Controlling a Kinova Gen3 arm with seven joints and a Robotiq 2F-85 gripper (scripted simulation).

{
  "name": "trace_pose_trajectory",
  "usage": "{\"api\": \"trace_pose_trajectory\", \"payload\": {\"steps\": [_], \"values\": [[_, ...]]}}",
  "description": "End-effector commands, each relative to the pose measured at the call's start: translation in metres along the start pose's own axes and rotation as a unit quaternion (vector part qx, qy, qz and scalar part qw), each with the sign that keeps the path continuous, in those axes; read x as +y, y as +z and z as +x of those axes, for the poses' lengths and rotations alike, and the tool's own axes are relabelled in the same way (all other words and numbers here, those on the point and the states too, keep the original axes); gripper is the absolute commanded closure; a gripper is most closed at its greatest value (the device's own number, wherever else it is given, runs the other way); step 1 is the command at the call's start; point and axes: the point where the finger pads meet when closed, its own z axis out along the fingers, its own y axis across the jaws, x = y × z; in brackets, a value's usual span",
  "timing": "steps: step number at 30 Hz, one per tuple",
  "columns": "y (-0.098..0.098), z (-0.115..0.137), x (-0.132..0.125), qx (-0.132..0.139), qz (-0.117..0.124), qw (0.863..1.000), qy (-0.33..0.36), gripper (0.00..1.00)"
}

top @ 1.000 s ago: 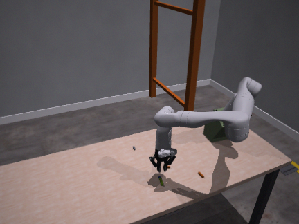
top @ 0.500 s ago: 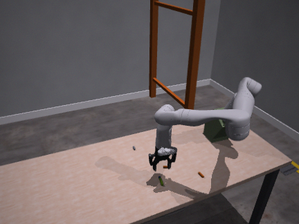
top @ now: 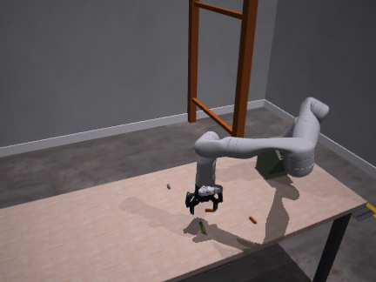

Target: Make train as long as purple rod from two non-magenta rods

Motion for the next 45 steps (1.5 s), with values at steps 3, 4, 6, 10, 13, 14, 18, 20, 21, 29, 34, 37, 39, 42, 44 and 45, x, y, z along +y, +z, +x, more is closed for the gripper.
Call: {"api": "trace_pose_trajectory", "payload": {"steps": [3,4,6,10,13,14,18,20,21,29,34,37,39,42,44,45], "values": [[-0.008,-0.002,-0.001,-0.001,0.001,1.000,0.008,0.00],[-0.011,-0.002,-0.001,-0.001,0.001,1.000,0.008,0.00],[-0.017,-0.002,-0.001,-0.001,0.001,1.000,0.008,0.00],[-0.036,-0.002,-0.001,-0.001,0.001,1.000,0.007,0.00],[-0.053,-0.002,0.000,-0.001,0.000,1.000,0.006,0.00],[-0.058,-0.002,0.000,-0.001,0.000,1.000,0.006,0.00],[-0.069,-0.001,0.001,-0.001,0.000,1.000,0.005,0.00],[-0.077,-0.002,0.001,-0.001,0.000,1.000,0.005,0.00],[-0.081,-0.002,0.001,-0.001,0.000,1.000,0.005,0.00],[-0.092,-0.002,0.001,-0.001,0.000,1.000,0.006,0.00],[-0.092,-0.002,0.001,-0.001,0.000,1.000,0.006,0.00],[-0.092,-0.002,0.001,-0.001,0.000,1.000,0.006,0.00],[-0.092,-0.002,0.001,-0.001,0.000,1.000,0.006,0.00],[-0.092,-0.002,0.001,-0.001,0.000,1.000,0.006,0.00],[-0.092,-0.002,0.001,-0.001,0.000,1.000,0.006,0.00],[-0.092,-0.002,0.001,-0.001,0.000,1.000,0.006,0.00]]}}
